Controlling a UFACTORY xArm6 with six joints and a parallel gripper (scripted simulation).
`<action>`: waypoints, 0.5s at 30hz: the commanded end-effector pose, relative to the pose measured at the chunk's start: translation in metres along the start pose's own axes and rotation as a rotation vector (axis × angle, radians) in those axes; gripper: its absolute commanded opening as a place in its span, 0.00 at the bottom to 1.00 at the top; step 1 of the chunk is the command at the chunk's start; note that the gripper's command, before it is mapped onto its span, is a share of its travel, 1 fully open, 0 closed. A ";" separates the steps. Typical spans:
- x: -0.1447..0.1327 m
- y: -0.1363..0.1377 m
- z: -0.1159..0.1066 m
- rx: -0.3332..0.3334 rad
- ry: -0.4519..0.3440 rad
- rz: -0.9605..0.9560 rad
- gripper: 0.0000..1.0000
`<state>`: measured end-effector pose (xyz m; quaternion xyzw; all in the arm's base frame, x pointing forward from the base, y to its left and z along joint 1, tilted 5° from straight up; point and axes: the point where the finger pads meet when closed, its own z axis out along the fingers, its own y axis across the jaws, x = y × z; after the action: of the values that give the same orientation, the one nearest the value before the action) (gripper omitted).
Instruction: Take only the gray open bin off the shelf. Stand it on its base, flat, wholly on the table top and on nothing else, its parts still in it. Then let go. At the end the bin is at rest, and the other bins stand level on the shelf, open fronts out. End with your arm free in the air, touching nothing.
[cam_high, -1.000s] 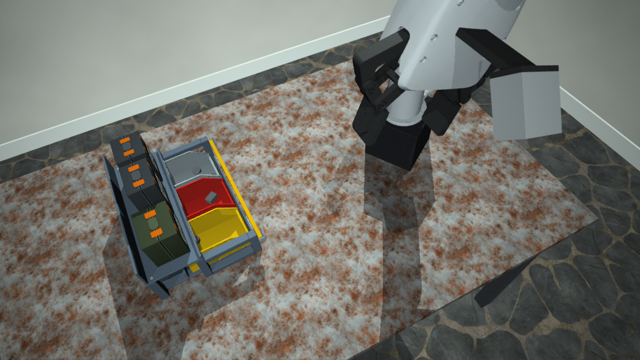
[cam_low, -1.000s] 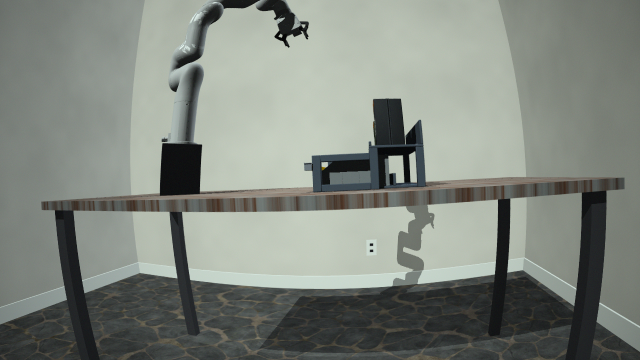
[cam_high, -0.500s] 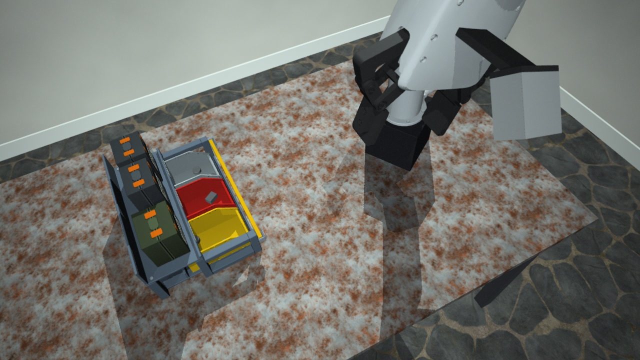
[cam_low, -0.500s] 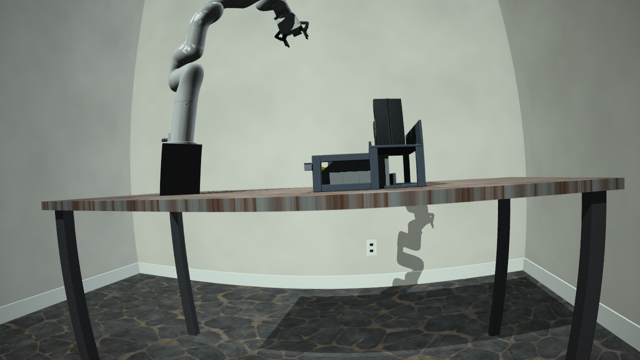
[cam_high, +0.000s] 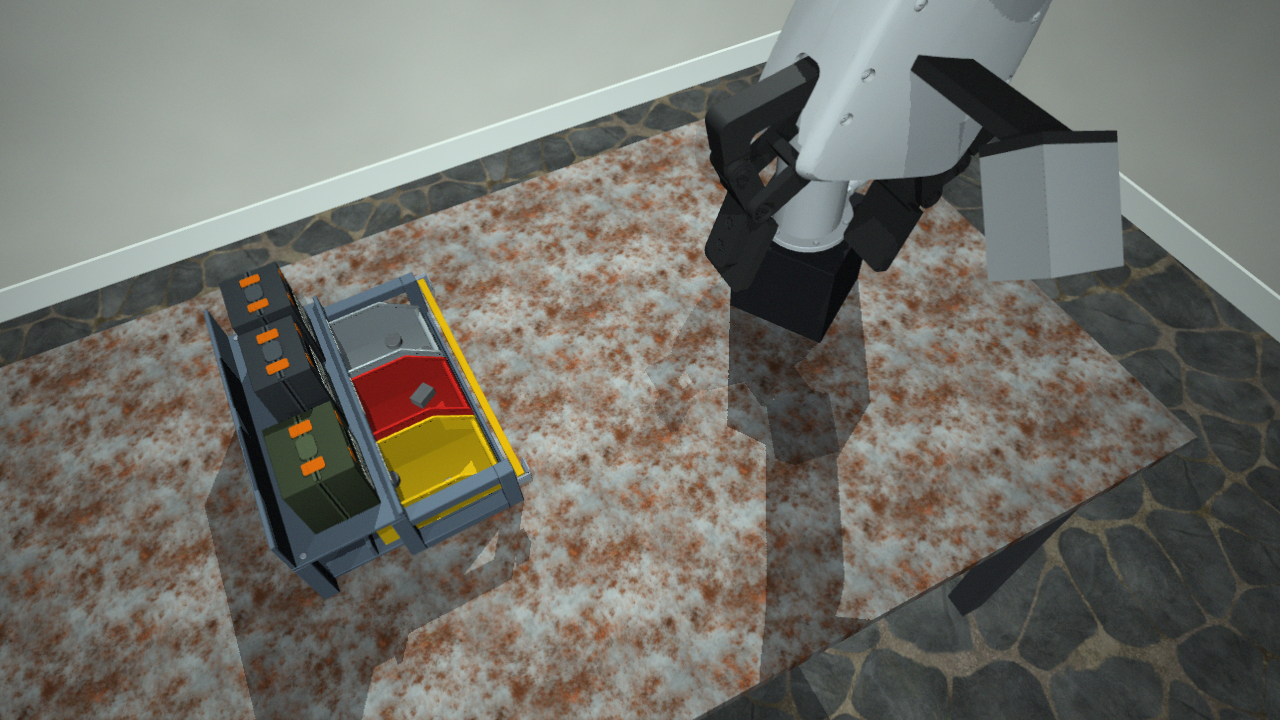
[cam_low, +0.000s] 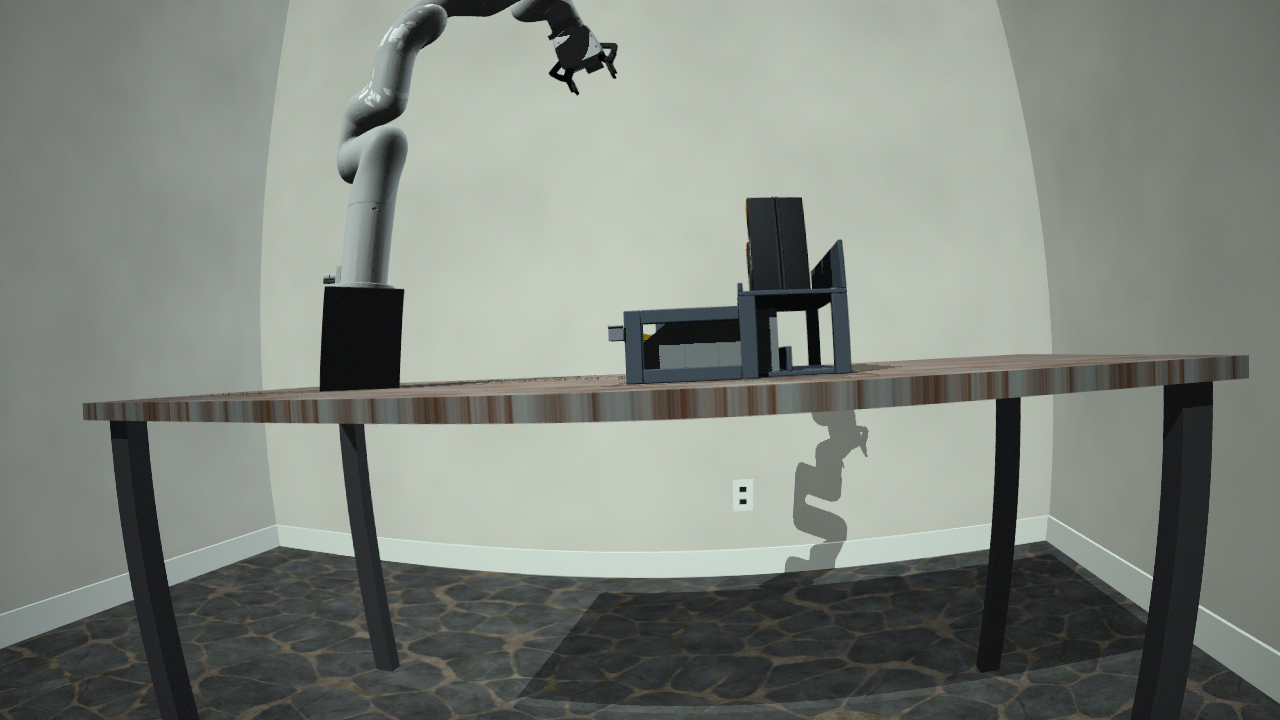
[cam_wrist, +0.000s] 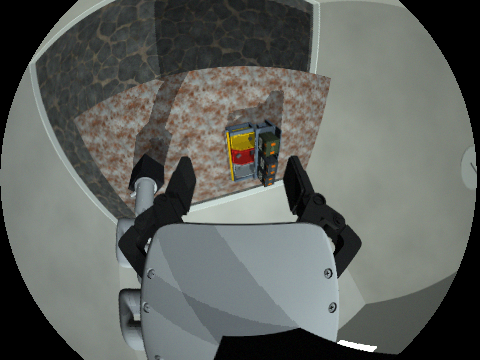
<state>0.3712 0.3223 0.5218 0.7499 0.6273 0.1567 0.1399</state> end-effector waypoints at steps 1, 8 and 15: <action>0.000 0.001 -0.002 -0.002 0.004 0.001 1.00; 0.000 0.001 -0.002 -0.002 0.004 0.001 1.00; 0.000 0.001 -0.002 0.101 0.001 -0.012 1.00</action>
<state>0.3708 0.3223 0.5219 0.7498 0.6281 0.1553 0.1385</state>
